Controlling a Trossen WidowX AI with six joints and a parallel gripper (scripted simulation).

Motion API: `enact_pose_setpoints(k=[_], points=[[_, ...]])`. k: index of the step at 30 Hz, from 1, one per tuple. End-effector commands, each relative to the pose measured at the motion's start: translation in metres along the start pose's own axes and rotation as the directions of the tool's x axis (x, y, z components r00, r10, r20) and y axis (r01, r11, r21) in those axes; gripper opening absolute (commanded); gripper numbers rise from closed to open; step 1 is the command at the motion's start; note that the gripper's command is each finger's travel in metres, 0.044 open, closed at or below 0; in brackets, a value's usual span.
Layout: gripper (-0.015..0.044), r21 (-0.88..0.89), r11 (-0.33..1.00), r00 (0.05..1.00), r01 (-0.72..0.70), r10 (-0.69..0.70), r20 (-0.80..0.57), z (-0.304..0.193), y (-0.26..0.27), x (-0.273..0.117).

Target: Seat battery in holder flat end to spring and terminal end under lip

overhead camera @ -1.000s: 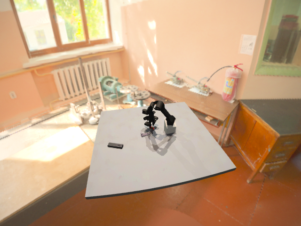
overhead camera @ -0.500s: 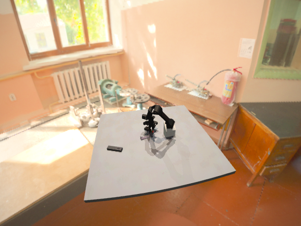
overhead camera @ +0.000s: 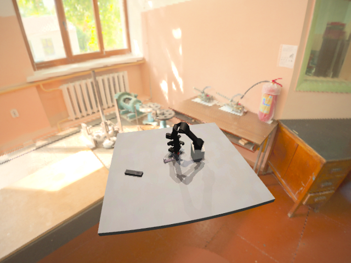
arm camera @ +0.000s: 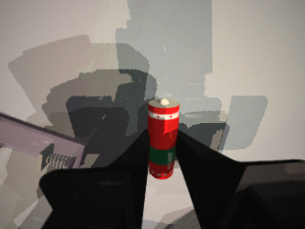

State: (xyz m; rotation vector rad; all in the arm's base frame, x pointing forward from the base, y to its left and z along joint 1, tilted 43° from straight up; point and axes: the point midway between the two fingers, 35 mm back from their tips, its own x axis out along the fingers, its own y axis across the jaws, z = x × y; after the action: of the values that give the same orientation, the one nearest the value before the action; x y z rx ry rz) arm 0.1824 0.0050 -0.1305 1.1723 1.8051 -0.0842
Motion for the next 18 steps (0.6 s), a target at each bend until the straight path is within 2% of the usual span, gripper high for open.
enact_pose_setpoints(k=[1,5,9,13,18], points=[[0.0083,-0.004,1.000,1.000,0.001,-0.001,0.009,0.003,0.000,-0.017],[0.0083,-0.005,1.000,1.000,0.002,-0.002,0.009,0.002,0.000,-0.046],[0.0083,-0.050,0.999,1.000,0.003,-0.002,0.010,0.003,0.004,-0.049],[0.0083,-0.314,0.949,1.000,0.008,-0.003,0.016,0.008,0.033,-0.057],[0.0083,-0.627,0.779,1.000,0.014,-0.001,0.021,0.007,0.075,-0.066]])
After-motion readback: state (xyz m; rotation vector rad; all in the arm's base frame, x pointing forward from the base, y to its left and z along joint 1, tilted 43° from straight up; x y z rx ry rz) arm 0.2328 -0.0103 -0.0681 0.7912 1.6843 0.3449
